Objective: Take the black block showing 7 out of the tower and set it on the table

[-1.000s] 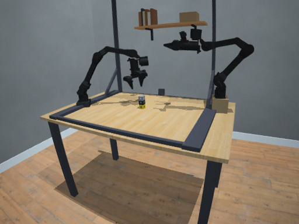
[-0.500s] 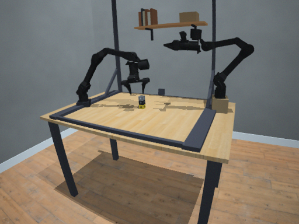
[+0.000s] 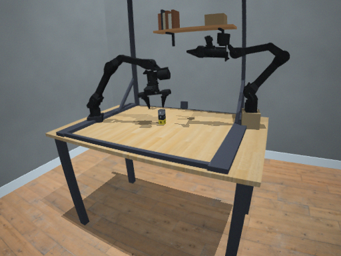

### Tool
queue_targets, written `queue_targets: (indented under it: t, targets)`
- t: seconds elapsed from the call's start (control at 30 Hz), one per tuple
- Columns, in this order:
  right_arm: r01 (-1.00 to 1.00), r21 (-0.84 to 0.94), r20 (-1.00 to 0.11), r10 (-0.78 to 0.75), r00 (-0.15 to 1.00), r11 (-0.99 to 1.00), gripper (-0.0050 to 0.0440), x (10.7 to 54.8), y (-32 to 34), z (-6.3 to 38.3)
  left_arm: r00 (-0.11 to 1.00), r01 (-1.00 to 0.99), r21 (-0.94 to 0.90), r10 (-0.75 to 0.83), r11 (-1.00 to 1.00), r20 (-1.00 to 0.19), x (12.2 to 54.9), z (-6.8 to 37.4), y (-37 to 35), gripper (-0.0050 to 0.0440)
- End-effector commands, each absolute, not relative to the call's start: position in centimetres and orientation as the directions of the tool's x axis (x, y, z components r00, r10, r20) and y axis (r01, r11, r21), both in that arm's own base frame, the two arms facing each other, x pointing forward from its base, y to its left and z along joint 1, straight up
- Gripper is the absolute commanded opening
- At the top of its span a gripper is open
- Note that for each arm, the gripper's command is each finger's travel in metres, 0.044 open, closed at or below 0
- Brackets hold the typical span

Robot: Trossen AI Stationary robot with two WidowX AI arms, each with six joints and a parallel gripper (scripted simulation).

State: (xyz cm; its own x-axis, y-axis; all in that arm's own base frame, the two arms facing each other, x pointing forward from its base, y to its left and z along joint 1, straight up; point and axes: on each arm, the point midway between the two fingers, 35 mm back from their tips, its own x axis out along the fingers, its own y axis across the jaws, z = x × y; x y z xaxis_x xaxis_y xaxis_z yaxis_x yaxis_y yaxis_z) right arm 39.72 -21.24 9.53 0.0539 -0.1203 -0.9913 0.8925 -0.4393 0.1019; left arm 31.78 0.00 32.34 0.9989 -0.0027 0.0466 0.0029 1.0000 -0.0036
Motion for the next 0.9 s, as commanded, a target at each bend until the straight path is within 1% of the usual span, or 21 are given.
queue_targets:
  t: [0.0,0.2,0.27,0.33,0.43,0.67,0.77,0.83,0.87]
  targets:
    - [0.949,0.175,-0.978,-0.153,0.139,-0.262,0.04,40.6,-21.1,13.3,0.999,0.0,0.0,0.0,1.0,0.05,31.6,32.3,0.0,0.04]
    - [0.985,0.155,-0.974,-0.157,0.166,0.079,0.04,41.3,-20.7,14.8,0.999,0.0,0.0,0.0,1.0,0.05,31.6,32.3,0.0,0.04]
    - [0.985,0.155,-0.974,-0.157,0.166,0.079,0.04,41.3,-20.7,14.8,0.999,0.0,0.0,0.0,1.0,0.05,31.6,32.3,0.0,0.04]
    - [0.969,0.139,-0.972,-0.158,0.173,0.203,0.04,41.4,-20.7,15.2,0.999,0.0,0.0,0.0,1.0,0.05,31.6,32.3,0.0,0.04]
    - [0.916,0.132,-0.964,-0.168,0.208,0.378,0.04,41.6,-20.2,16.9,0.999,0.0,0.0,0.0,1.0,0.05,31.6,32.3,0.0,0.04]
    - [0.725,0.055,-0.958,-0.168,0.231,0.686,0.04,42.1,-19.7,18.2,0.999,0.0,0.0,0.0,1.0,0.05,31.6,32.3,0.0,0.04]
    - [0.629,0.022,-0.955,-0.171,0.244,0.777,0.04,42.2,-19.6,18.9,0.999,0.0,0.0,0.0,1.0,0.05,31.6,32.3,0.0,0.04]
    - [0.629,0.022,-0.955,-0.171,0.244,0.777,0.04,42.2,-19.6,18.9,0.999,0.0,0.0,0.0,1.0,0.05,31.6,32.3,0.0,0.04]
    - [0.605,0.017,-0.949,-0.178,0.262,0.796,0.04,42.1,-19.6,19.4,0.999,0.0,0.0,0.0,1.0,0.05,31.6,32.3,0.0,0.04]
